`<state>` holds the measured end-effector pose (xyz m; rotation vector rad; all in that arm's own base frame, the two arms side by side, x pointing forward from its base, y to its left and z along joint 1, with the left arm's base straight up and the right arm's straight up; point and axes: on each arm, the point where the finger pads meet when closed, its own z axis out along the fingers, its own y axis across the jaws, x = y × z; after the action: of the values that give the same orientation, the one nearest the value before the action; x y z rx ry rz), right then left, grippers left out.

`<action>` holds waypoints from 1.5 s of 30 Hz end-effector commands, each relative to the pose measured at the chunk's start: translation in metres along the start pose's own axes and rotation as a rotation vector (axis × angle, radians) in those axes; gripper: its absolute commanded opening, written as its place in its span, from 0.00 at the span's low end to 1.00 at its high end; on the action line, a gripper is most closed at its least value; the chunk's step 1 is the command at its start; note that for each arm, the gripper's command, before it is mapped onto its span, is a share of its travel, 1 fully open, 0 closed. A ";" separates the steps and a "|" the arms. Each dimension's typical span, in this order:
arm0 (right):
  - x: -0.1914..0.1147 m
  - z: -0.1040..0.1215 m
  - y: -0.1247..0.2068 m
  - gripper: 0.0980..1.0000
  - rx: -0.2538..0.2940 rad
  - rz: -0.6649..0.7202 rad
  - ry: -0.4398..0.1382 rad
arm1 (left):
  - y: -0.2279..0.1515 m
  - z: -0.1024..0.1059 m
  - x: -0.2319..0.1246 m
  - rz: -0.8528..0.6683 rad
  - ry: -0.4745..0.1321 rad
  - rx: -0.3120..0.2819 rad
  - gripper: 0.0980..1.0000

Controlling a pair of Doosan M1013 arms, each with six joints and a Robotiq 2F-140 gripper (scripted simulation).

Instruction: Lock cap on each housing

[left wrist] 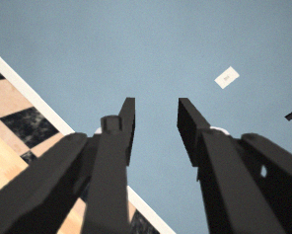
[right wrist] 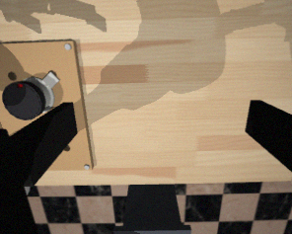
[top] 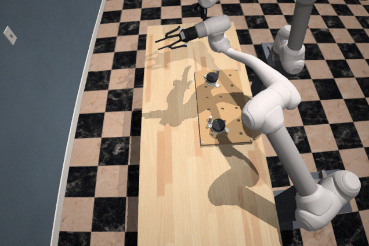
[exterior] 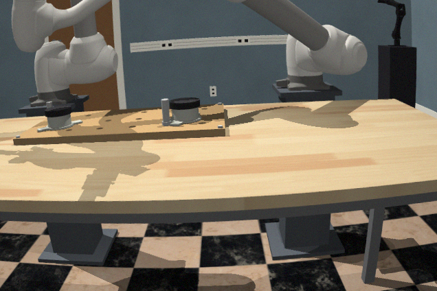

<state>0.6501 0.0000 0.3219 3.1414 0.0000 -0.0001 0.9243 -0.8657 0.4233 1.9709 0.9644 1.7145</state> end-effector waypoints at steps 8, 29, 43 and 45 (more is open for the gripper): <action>0.000 -0.001 0.000 1.00 0.000 0.000 0.001 | 0.031 0.035 0.053 -0.013 0.024 -0.114 0.26; 0.000 -0.001 0.000 1.00 0.000 0.000 0.001 | 0.078 0.093 0.162 0.018 0.030 -0.359 0.26; 0.000 -0.001 0.000 1.00 0.000 0.000 0.001 | 0.085 0.124 0.242 0.122 -0.050 -0.562 0.26; 0.000 -0.001 0.000 1.00 0.000 0.000 0.001 | 0.084 0.125 0.245 0.129 -0.056 -0.569 0.26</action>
<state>0.6501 0.0000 0.3219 3.1414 0.0000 -0.0001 1.0680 -0.7477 0.6181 1.7252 0.3586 1.7566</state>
